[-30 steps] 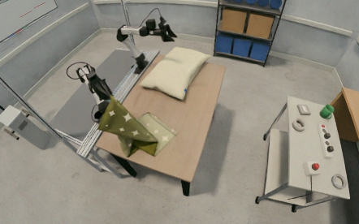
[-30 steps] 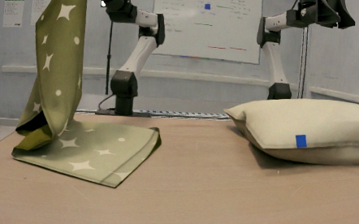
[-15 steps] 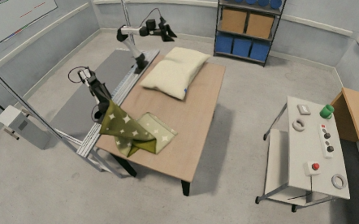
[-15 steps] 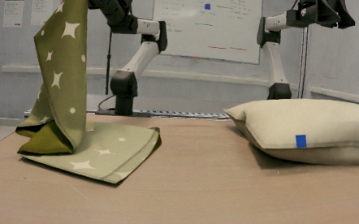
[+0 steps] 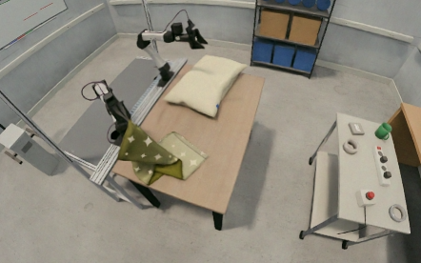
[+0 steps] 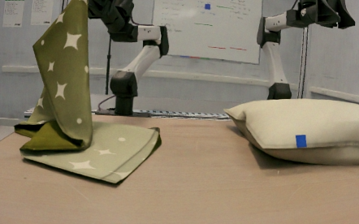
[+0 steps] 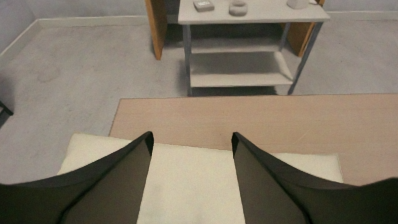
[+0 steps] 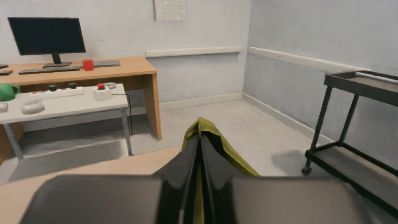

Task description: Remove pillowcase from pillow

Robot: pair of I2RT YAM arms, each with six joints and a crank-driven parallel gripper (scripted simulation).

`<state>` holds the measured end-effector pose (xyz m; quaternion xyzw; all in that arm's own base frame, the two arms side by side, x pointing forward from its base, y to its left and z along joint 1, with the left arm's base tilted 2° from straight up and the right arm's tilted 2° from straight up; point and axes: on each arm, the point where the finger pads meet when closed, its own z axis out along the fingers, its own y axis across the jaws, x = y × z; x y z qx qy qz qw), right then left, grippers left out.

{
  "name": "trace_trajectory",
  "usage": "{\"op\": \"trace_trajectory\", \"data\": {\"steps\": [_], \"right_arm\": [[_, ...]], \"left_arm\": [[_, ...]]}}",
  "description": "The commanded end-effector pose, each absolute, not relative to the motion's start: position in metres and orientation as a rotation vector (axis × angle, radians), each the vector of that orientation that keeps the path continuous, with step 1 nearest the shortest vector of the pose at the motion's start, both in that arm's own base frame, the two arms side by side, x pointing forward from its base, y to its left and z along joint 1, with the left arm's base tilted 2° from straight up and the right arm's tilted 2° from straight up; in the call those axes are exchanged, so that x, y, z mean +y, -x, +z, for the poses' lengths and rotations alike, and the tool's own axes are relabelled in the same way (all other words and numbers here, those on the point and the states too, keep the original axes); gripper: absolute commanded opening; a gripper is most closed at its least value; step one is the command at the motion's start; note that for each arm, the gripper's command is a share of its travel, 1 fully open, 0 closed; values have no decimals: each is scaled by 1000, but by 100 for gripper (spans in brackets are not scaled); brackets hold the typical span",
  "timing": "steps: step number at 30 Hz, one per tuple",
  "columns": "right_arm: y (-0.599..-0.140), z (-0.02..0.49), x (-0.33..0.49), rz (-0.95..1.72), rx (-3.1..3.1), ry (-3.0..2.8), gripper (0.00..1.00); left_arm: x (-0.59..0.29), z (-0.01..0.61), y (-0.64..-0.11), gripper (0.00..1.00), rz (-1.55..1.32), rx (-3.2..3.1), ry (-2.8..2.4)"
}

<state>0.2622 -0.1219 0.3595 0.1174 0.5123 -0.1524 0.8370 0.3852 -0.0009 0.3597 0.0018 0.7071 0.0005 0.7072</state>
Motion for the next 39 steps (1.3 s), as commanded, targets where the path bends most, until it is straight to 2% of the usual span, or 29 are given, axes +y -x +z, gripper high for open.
{"op": "trace_trajectory", "data": {"steps": [1,12,15,39], "right_arm": [[-264,362,-123,-326,1074,-245,1],[-262,344,-126,-336,1112,-260,1],[-259,358,-122,-332,1075,-244,1],[-230,282,-122,-364,1098,-286,1]], "left_arm": [[-1,376,-381,63,-8,1539,3],[-1,376,-381,63,-8,1539,3],[-1,376,-381,63,-8,1539,3],[-1,376,-381,63,-8,1539,3]]}}
